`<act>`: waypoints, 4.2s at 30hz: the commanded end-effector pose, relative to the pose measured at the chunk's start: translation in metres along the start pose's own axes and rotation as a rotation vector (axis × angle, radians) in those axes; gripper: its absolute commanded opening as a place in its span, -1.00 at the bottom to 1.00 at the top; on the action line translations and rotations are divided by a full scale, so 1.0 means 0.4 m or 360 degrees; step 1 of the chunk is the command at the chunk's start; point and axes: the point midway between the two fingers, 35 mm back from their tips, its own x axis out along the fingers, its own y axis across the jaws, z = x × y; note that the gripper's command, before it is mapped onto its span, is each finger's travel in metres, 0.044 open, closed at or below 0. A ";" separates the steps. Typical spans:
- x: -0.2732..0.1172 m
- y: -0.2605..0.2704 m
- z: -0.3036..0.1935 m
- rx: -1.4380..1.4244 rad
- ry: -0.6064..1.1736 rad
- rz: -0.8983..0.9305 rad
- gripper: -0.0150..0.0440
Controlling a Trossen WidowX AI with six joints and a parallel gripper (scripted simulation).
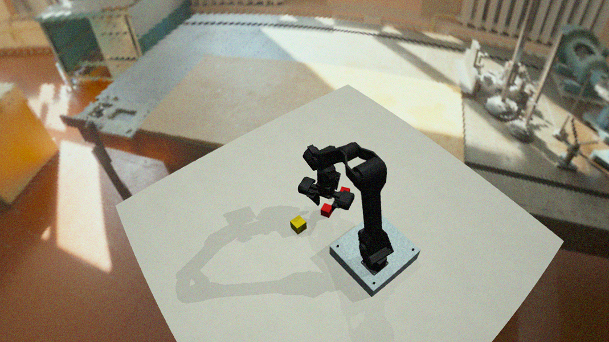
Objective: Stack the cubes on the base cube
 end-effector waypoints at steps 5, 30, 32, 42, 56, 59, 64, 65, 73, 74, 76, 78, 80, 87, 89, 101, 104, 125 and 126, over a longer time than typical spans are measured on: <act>0.031 -0.011 -0.005 0.0007 0.0014 -0.0029 0.41; -0.050 0.003 0.004 0.0004 0.0016 -0.0027 -0.14; -0.065 0.004 0.005 0.0005 0.0015 -0.0027 -0.14; -0.139 0.008 0.005 0.0005 0.0014 -0.0027 -0.14; -0.239 0.001 -0.002 0.0006 0.0013 -0.0029 -0.14; -0.244 0.001 -0.002 0.0006 0.0013 -0.0029 -0.14; -0.237 0.011 -0.018 -0.0229 0.0015 -0.0027 -0.14; -0.235 0.014 -0.023 -0.0296 0.0016 -0.0027 -0.14; -0.219 0.035 -0.061 -0.0835 0.0022 -0.0022 -0.14; -0.217 0.038 -0.066 -0.0903 0.0023 -0.0022 -0.14; -0.213 0.043 -0.076 -0.1038 0.0024 -0.0020 -0.14; -0.209 0.048 -0.085 -0.1173 0.0025 -0.0019 -0.14; -0.205 0.052 -0.095 -0.1307 0.0027 -0.0017 -0.14; -0.191 0.067 -0.131 -0.1779 0.0031 -0.0011 -0.14; -0.187 0.070 -0.141 -0.1914 0.0032 -0.0009 -0.14; -0.164 0.089 -0.204 -0.2723 0.0038 0.0004 -0.14; -0.158 0.093 -0.220 -0.2925 0.0039 0.0008 -0.14; -0.134 0.096 -0.234 -0.3096 0.0040 0.0011 -0.14; -0.129 0.096 -0.235 -0.3097 0.0040 0.0011 -0.14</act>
